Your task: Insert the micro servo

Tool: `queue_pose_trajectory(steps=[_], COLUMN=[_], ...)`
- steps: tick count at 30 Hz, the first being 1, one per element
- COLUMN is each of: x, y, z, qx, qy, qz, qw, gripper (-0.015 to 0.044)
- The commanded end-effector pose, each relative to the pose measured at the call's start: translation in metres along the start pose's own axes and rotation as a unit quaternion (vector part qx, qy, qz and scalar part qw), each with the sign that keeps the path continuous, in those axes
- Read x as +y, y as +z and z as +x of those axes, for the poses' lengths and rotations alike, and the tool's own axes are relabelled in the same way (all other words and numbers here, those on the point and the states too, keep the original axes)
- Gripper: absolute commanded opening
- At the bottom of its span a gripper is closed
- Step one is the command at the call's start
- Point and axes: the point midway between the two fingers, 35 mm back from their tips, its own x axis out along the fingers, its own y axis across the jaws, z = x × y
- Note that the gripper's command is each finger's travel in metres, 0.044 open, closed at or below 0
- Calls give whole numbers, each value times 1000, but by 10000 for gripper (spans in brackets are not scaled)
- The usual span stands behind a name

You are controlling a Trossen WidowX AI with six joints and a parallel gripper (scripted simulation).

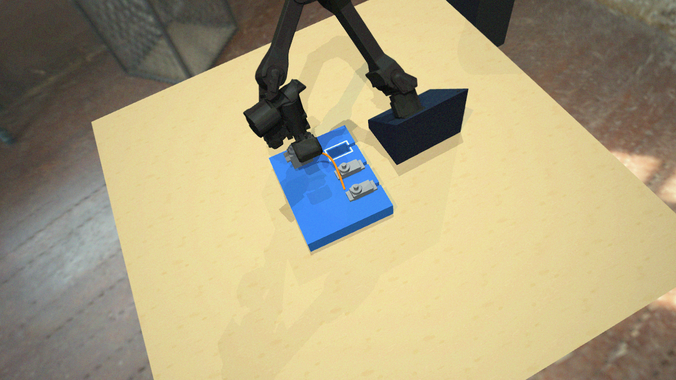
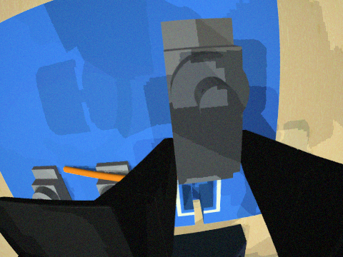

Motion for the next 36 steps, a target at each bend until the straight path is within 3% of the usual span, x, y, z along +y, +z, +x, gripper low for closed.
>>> queue_pose_trajectory(steps=[1, 22, 36], x=[-1, -1, -1], y=[-11, -104, -106], z=[-2, -1, 14], qx=[-3, 0, 0], qy=[-1, 0, -1], qz=[-3, -5, -5], qw=[1000, 1000, 1000], gripper=[0, 0, 0])
